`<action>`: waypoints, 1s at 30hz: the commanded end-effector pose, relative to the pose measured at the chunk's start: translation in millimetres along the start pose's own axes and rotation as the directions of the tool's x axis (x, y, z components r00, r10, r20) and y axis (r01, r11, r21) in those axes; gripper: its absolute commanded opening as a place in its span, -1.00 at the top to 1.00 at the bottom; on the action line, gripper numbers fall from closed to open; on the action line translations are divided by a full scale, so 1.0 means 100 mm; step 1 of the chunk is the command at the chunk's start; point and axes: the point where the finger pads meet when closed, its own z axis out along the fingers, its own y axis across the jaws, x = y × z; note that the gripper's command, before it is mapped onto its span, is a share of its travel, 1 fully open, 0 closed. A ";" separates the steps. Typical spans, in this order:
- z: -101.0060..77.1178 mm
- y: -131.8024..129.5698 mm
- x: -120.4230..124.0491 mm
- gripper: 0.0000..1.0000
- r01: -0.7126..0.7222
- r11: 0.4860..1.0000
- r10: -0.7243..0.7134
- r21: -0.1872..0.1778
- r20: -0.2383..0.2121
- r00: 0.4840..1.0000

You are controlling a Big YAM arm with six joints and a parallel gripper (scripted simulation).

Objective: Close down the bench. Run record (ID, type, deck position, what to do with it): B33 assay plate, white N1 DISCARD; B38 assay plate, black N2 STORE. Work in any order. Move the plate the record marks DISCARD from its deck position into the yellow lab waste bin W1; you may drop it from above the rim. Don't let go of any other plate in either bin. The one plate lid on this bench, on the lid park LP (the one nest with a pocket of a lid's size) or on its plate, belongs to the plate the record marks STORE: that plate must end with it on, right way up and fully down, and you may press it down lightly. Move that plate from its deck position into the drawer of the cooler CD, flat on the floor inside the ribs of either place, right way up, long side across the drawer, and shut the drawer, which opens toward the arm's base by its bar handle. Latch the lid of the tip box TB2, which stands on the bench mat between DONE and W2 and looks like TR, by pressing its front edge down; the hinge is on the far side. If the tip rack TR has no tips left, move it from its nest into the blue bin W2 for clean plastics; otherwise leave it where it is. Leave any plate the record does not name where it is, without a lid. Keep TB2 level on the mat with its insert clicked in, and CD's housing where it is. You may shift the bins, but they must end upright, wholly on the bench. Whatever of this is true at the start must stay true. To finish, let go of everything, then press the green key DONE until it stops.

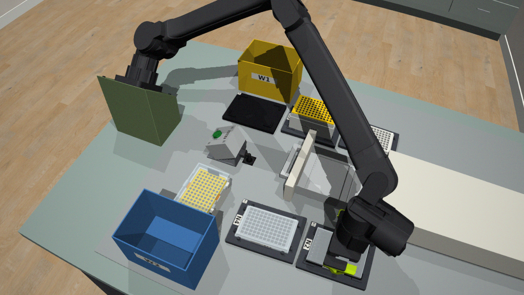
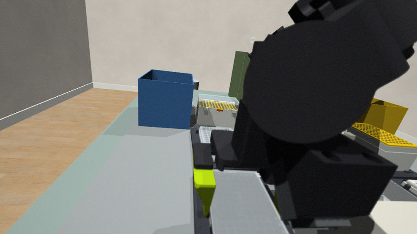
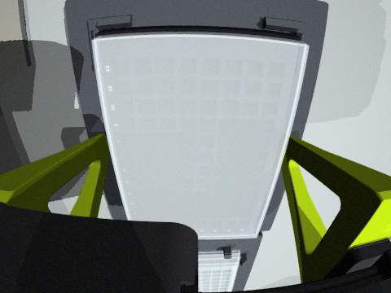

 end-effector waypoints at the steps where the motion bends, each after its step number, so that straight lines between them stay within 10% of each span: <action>1: 0.00 -0.05 0.02 -1.00 -0.020 1.000 0.020 -0.004 0.007 1.000; 30: -0.14 -0.05 -0.02 -1.00 -0.016 1.000 0.016 0.000 0.022 1.000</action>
